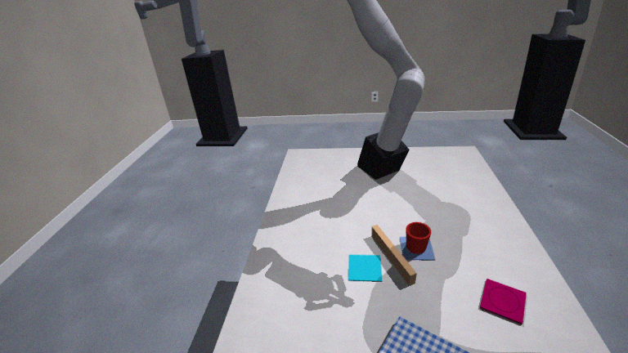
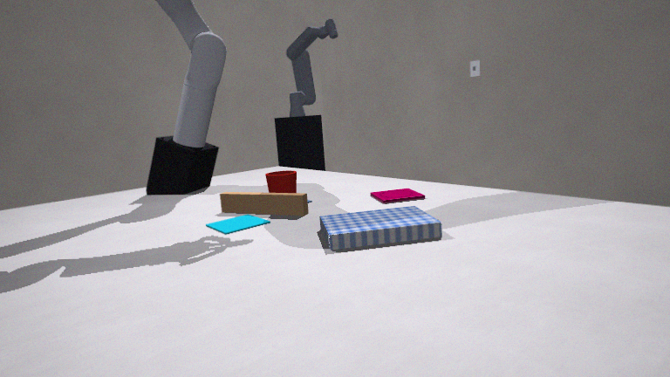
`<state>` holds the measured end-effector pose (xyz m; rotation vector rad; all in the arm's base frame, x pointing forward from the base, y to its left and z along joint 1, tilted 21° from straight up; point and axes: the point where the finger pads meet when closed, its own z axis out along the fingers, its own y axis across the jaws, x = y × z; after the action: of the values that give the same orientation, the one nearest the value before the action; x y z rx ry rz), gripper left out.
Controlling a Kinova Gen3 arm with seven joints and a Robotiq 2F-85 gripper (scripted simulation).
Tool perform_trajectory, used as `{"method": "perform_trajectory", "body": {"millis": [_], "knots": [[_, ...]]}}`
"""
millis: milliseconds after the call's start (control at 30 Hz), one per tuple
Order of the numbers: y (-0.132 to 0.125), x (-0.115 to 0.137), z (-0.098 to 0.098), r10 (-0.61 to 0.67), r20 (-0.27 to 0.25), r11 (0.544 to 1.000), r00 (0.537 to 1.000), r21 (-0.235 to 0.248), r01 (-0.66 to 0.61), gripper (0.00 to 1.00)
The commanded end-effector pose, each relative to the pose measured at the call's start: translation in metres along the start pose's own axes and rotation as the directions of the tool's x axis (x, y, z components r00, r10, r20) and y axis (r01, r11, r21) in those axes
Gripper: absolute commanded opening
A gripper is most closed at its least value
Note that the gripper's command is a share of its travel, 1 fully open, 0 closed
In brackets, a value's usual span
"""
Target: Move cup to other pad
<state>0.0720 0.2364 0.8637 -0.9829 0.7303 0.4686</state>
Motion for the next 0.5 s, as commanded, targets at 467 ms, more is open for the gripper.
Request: {"method": "perform_trajectory", "body": {"millis": [467], "knots": [[-0.030,0.032,-0.015,0.126,-0.050,0.991,0.991,0.054,-0.123,0.00]]}}
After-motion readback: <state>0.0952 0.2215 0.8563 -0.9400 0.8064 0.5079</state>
